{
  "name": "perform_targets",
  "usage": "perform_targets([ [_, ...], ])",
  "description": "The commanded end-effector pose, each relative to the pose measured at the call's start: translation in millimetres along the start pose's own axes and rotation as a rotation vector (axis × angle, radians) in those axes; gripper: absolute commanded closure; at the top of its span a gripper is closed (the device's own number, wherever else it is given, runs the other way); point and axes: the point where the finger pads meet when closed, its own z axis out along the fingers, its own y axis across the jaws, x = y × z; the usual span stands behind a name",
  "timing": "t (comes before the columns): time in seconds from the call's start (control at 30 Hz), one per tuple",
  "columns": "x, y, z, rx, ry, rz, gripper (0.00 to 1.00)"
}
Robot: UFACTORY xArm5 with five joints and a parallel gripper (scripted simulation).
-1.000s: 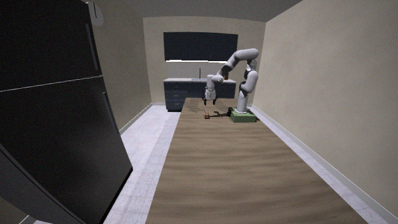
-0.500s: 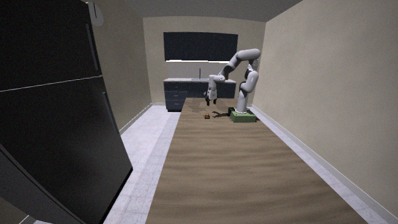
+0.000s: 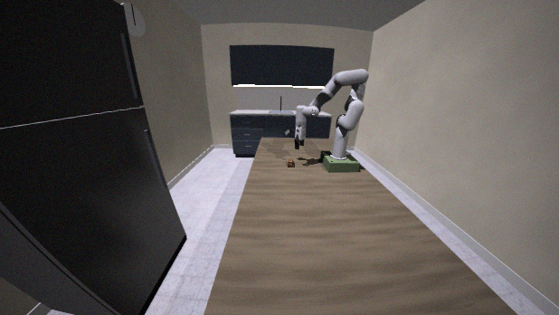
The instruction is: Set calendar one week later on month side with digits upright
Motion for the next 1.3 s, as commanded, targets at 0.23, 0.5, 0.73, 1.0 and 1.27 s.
perform_targets([
  [0.23, -11, 13, 1.7, 0.002, 0.006, -0.360, 0.00],
  [0.5, -18, 21, 4.0, 0.001, 0.006, -0.577, 0.00],
  [0.73, -25, 29, 6.5, 0.000, 0.006, -0.782, 0.00],
  [1.0, -33, 36, 9.4, 0.000, 0.006, -0.993, 0.00],
  [1.27, -41, 43, 12.8, -0.001, 0.006, -1.221, 0.00],
])
